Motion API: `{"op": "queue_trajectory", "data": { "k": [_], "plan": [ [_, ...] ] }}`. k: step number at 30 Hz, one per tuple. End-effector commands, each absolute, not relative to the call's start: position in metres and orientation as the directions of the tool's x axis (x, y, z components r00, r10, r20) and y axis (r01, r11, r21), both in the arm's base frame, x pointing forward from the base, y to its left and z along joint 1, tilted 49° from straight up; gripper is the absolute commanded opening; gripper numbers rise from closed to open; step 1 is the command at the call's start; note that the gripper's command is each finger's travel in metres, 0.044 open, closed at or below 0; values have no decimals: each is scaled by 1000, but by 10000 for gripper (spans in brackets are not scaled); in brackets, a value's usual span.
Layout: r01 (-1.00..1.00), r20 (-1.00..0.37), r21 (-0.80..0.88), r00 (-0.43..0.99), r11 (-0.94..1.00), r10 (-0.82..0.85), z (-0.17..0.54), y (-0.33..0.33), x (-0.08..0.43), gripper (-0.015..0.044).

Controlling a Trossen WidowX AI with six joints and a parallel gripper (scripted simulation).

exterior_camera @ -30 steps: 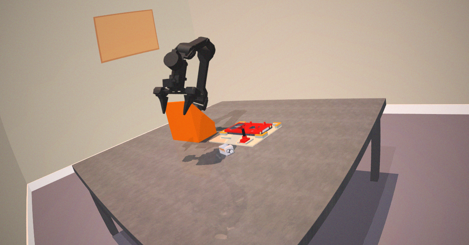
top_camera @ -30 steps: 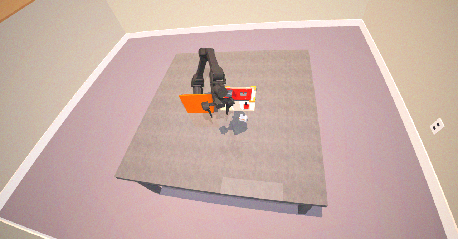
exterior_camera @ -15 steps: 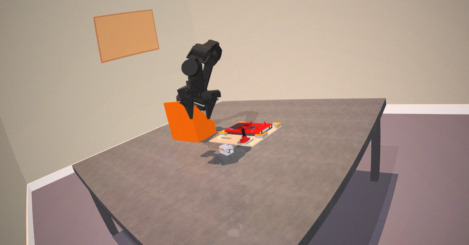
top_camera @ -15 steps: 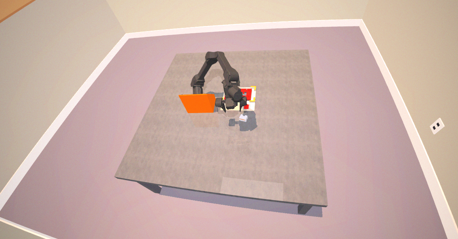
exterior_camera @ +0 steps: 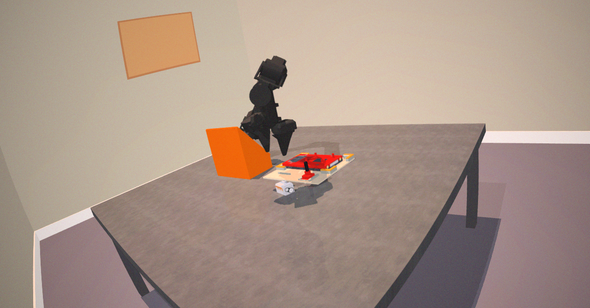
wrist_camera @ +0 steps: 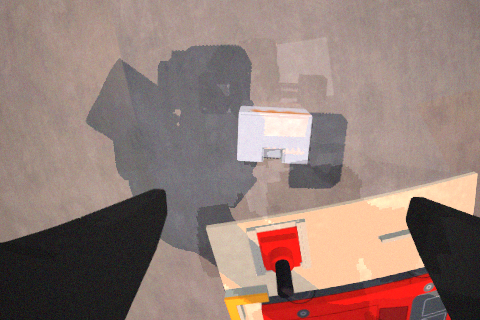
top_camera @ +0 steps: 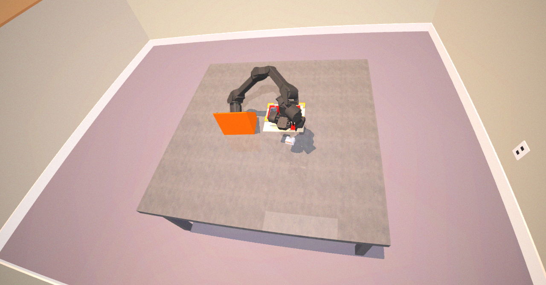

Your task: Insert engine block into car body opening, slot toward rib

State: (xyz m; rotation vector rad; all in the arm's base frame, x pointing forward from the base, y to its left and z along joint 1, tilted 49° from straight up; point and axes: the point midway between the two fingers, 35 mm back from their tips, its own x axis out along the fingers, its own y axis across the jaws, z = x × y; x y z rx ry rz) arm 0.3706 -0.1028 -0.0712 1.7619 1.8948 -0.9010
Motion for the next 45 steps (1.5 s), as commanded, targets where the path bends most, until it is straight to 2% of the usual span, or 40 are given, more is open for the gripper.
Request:
{"op": "queue_trajectory", "data": {
  "k": [1,7,44,45],
  "plan": [
    [981,-675,-191,-113,-24,729,-70,-103,374,440],
    [981,-673,-190,-113,-24,731,-114,-55,366,440],
    [981,-671,-191,-113,-23,733,-147,-15,357,440],
    [981,-671,-191,-113,-23,733,-147,-15,357,414]
  ]
}}
